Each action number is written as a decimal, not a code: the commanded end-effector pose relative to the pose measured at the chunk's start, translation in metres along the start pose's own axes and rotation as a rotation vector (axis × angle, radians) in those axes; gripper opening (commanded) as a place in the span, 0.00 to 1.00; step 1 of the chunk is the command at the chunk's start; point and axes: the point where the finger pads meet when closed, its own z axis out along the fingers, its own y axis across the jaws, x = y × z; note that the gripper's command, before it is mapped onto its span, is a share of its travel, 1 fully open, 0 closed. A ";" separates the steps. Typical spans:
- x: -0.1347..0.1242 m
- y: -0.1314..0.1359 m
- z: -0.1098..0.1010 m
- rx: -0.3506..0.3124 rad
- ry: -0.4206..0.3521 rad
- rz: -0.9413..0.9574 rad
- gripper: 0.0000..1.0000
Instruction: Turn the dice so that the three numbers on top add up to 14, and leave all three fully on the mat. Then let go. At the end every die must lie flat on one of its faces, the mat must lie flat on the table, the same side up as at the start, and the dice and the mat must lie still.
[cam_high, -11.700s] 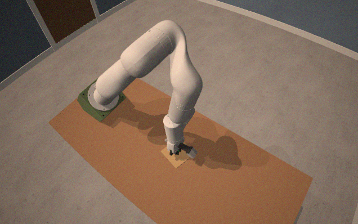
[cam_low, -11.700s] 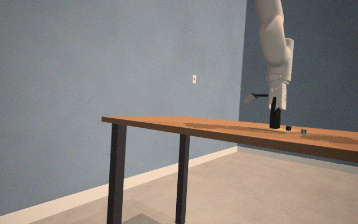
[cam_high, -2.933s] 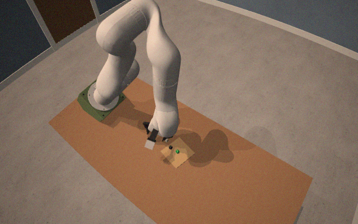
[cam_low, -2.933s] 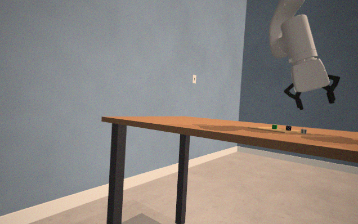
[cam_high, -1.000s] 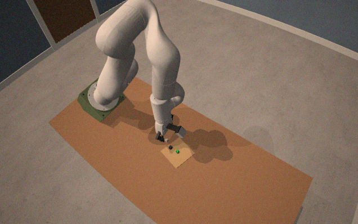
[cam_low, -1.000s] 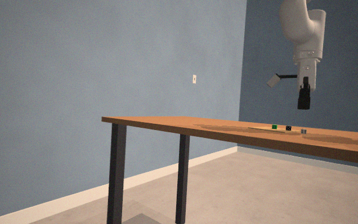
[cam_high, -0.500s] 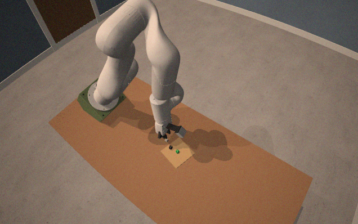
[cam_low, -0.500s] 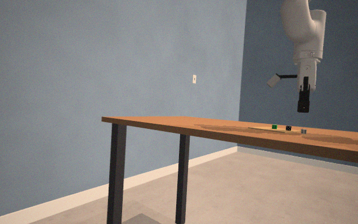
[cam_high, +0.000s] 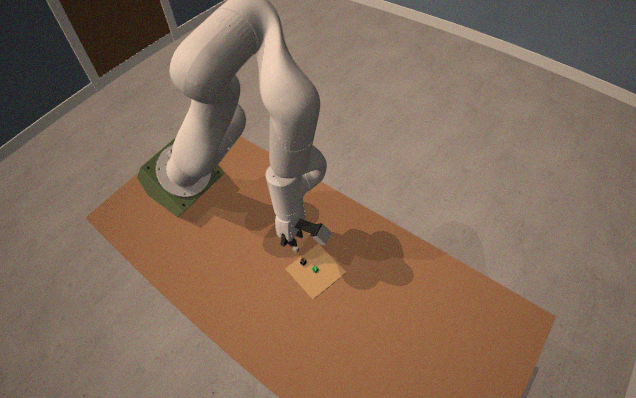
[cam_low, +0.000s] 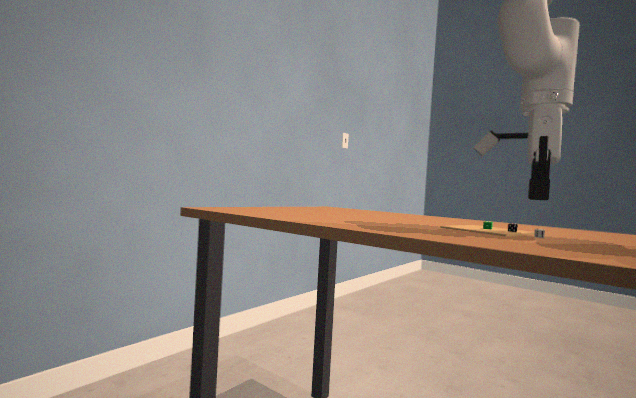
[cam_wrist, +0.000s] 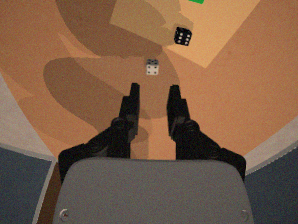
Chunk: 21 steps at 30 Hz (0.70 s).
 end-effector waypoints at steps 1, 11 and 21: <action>0.000 0.000 0.000 0.000 0.001 0.000 0.31; 0.000 0.000 0.000 0.000 0.001 0.000 0.31; 0.000 0.000 0.002 -0.001 0.001 0.000 0.31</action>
